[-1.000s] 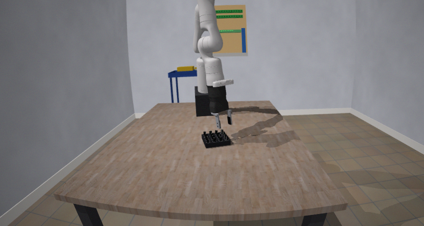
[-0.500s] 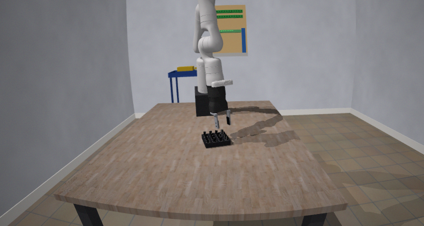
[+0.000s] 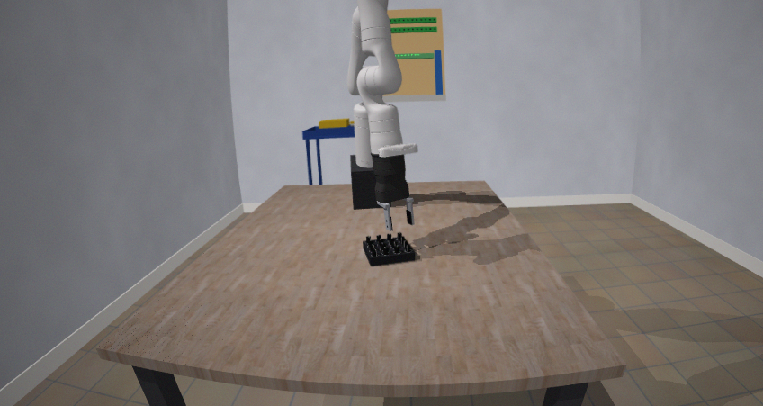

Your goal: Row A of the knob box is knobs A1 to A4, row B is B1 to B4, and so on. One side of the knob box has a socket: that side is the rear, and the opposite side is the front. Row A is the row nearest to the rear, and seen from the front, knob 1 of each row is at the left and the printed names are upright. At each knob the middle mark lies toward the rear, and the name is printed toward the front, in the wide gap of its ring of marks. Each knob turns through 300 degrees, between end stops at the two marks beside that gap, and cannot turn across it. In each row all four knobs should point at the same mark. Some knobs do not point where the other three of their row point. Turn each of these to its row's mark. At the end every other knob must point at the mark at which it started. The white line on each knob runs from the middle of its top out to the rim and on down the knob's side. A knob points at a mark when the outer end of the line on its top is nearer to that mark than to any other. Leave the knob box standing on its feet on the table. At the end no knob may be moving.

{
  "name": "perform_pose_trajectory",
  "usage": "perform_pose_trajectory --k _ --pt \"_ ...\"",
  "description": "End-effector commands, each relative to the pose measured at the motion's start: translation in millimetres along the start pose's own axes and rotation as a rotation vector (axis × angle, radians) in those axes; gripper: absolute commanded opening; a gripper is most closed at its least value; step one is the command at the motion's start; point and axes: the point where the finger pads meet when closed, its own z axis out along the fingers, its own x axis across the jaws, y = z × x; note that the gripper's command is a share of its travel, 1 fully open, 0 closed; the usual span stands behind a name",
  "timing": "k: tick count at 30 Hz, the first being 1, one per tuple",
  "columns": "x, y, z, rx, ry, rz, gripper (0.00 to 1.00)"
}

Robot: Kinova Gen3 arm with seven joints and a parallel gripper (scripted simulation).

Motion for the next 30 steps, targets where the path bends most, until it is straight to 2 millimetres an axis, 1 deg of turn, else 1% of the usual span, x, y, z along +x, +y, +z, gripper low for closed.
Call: perform_pose_trajectory --k 1,30 --pt "2.1 5.3 1.3 -0.008 0.008 0.034 1.00" --pt "6.4 12.7 2.1 -0.017 0.026 0.096 1.00"
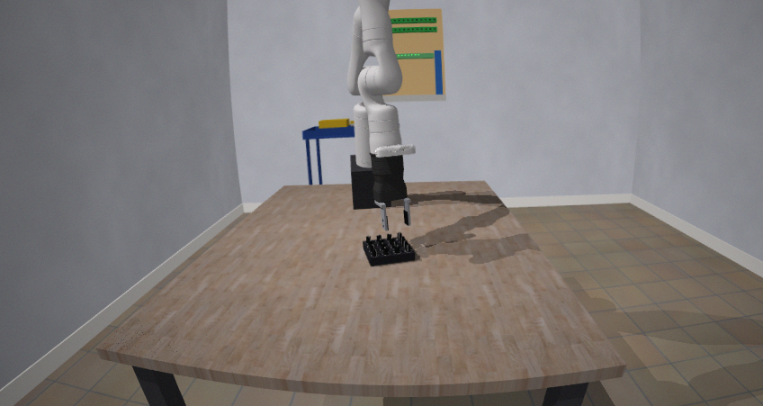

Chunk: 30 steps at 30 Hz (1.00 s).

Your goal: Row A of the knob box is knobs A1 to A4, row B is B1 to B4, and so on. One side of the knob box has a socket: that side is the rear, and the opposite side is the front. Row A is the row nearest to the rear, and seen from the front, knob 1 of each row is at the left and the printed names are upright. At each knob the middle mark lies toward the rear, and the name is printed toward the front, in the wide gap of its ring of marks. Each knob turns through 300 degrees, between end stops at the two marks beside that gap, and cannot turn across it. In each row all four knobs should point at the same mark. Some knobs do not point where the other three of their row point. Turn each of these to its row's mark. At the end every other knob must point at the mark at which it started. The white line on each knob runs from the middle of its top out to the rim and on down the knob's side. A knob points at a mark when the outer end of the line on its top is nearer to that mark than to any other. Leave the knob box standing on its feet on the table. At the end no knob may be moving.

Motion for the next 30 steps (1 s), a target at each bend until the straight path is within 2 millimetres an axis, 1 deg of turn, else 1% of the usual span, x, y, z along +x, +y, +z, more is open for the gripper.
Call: perform_pose_trajectory --k 1,30 --pt "1.6 4.1 1.1 -0.007 0.006 0.022 1.00" --pt "6.6 11.6 1.8 -0.015 0.025 0.083 1.00"
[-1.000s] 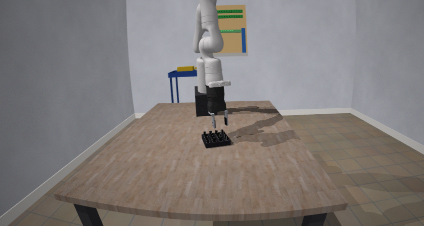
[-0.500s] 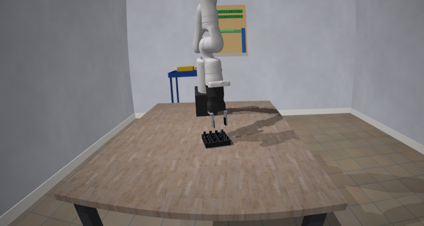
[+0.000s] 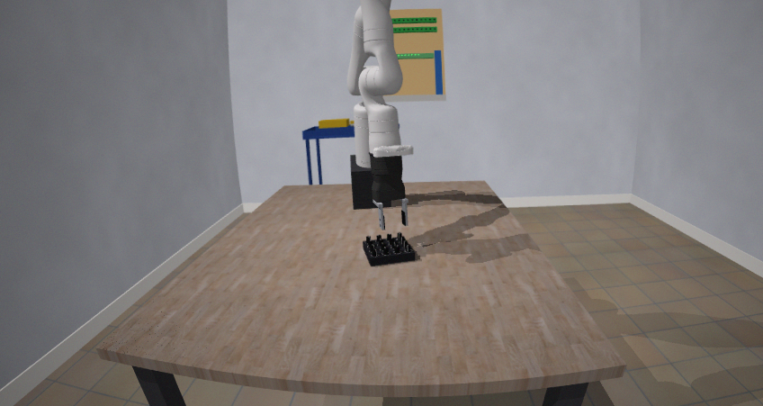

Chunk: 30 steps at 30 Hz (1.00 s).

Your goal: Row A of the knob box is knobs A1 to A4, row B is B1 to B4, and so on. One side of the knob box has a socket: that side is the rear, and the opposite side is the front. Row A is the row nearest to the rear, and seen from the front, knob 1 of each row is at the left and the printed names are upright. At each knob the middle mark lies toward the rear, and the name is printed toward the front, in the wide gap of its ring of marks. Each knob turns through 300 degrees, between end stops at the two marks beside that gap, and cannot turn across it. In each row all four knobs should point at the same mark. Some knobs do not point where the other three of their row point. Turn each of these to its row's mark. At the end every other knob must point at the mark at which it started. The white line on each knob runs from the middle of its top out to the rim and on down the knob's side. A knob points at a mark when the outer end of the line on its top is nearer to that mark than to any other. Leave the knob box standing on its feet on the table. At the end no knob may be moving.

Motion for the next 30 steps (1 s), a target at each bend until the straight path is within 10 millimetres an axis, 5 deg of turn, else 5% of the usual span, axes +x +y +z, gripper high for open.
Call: perform_pose_trajectory --k 1,30 --pt "2.4 4.5 1.1 -0.007 0.007 0.025 1.00" --pt "5.6 8.8 1.5 -0.012 0.019 0.060 1.00"
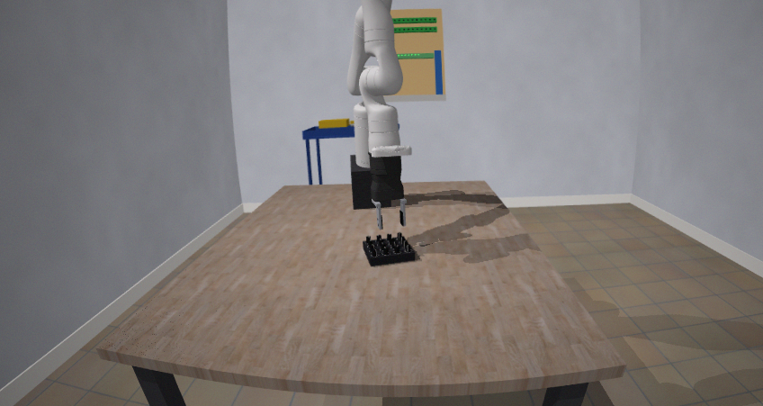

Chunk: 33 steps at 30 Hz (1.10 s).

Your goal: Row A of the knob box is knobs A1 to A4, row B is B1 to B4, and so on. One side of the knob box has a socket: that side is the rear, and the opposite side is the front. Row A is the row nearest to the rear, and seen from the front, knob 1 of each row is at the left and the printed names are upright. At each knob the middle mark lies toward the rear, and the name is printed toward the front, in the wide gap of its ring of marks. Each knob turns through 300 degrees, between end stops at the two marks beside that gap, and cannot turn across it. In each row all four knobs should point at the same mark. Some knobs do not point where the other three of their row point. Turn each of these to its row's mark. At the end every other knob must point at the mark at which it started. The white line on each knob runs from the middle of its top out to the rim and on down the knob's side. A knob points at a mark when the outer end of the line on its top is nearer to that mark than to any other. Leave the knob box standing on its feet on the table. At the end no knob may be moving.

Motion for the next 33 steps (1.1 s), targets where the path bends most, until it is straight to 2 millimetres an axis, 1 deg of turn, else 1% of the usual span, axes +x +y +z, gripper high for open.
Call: perform_pose_trajectory --k 1,33 --pt "2.6 4.1 1.0 -0.006 0.007 0.023 1.00" --pt "4.1 5.9 1.2 -0.008 0.013 0.039 1.00"
